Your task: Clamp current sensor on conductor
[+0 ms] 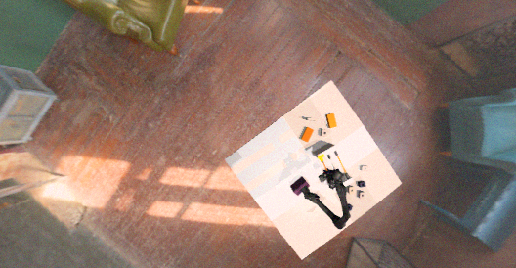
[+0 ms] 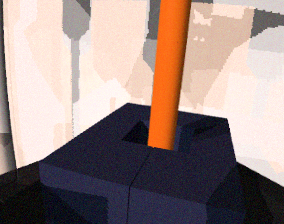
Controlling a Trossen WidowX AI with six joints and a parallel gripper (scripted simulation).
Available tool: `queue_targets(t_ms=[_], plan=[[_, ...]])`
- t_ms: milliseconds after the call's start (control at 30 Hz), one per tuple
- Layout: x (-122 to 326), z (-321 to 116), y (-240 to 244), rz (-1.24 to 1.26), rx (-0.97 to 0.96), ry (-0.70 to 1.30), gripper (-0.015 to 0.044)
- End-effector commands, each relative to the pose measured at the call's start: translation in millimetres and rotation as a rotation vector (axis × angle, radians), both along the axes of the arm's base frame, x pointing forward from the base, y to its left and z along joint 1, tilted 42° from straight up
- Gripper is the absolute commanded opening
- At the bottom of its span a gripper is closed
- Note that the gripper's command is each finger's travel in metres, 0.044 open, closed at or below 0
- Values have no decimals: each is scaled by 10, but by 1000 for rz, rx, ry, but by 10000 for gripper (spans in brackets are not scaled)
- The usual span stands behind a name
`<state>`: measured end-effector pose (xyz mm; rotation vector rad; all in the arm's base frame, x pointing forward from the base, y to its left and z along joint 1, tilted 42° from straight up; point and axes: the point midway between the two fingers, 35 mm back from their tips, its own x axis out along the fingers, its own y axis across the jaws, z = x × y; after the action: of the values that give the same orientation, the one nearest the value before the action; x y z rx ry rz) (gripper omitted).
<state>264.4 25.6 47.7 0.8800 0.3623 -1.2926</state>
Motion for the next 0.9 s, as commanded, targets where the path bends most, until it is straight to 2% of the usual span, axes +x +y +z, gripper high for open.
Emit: queue_targets(t_ms=[0, 100, 233, 267, 867], plan=[[0, 0, 0, 0, 0, 0, 130], [0, 0, 0, 0, 0, 0, 110], [0, 15, 14, -3, 0, 5, 5], [0, 23, 21, -5, 0, 7, 0], [-4, 12, -1, -27, 4, 41, 0]])
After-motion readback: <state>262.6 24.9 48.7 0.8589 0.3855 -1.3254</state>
